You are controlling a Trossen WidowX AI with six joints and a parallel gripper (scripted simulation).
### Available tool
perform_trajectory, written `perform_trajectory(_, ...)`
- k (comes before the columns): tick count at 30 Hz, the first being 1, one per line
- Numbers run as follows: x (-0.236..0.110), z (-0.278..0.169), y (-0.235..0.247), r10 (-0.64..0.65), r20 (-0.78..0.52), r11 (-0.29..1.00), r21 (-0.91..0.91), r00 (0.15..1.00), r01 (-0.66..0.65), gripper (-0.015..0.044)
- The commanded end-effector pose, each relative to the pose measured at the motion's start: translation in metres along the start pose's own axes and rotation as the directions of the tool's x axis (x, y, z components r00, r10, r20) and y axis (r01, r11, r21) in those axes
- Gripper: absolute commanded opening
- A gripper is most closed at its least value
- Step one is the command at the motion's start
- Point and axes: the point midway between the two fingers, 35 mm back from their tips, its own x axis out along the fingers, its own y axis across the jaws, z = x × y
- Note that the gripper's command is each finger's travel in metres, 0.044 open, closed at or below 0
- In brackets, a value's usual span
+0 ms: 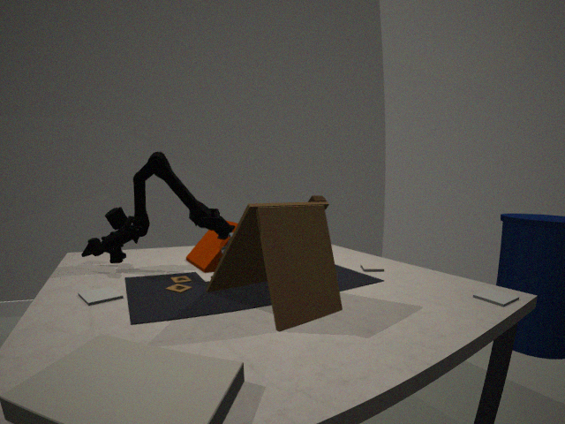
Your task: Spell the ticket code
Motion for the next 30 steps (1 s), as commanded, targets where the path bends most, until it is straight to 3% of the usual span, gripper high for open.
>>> perform_trajectory(1,0.0,0.0,-0.001,-0.003,0.001,1.0,0.005,1.0,0.003,0.0426)
perform_trajectory(5,-0.002,0.012,-0.037,-0.064,0.035,0.991,0.116,0.997,0.06,0.044)
perform_trajectory(13,-0.033,0.031,-0.162,-0.31,0.125,0.842,0.497,0.942,0.211,0.044)
perform_trajectory(21,-0.091,0.073,-0.222,-0.408,0.281,0.693,0.715,0.869,0.094,0.044)
perform_trajectory(30,-0.209,0.12,-0.281,-0.537,0.498,0.495,0.84,0.681,-0.224,0.044)
